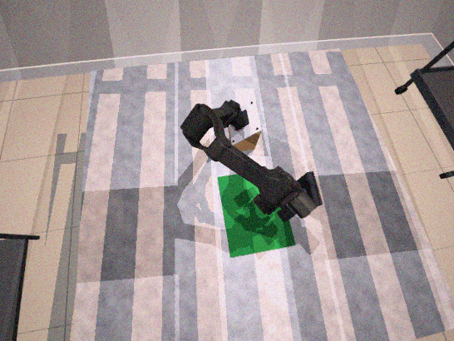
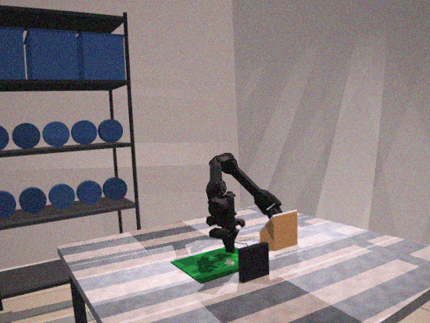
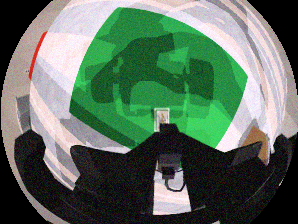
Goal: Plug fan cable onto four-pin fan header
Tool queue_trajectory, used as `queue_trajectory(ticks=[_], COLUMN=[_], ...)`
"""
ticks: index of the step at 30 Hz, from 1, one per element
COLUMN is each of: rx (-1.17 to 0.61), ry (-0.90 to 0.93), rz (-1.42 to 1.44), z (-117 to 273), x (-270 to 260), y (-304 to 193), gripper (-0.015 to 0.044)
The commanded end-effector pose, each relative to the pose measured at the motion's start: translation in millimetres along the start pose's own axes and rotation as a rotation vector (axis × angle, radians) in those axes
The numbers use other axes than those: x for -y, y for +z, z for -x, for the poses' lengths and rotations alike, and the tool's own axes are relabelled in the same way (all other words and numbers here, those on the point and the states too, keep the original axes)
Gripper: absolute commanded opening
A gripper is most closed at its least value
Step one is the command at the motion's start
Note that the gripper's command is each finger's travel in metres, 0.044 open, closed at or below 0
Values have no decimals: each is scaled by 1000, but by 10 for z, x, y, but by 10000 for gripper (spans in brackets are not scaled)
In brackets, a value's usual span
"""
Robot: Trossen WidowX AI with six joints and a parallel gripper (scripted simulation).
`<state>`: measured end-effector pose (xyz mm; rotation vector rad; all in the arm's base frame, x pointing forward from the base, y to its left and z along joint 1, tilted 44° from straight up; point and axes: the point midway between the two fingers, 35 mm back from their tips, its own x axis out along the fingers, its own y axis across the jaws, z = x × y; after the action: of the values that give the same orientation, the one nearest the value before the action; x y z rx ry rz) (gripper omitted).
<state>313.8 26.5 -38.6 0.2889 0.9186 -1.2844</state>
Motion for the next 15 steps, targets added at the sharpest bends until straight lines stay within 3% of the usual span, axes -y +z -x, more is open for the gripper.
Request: queue_trajectory(ticks=[1, 15], rx=[-4, -4], ry=[1, 1], rz=[36, 41], z=[-5, 17], x=[-30, -42], y=[-36, 1], gripper=[0, 0])
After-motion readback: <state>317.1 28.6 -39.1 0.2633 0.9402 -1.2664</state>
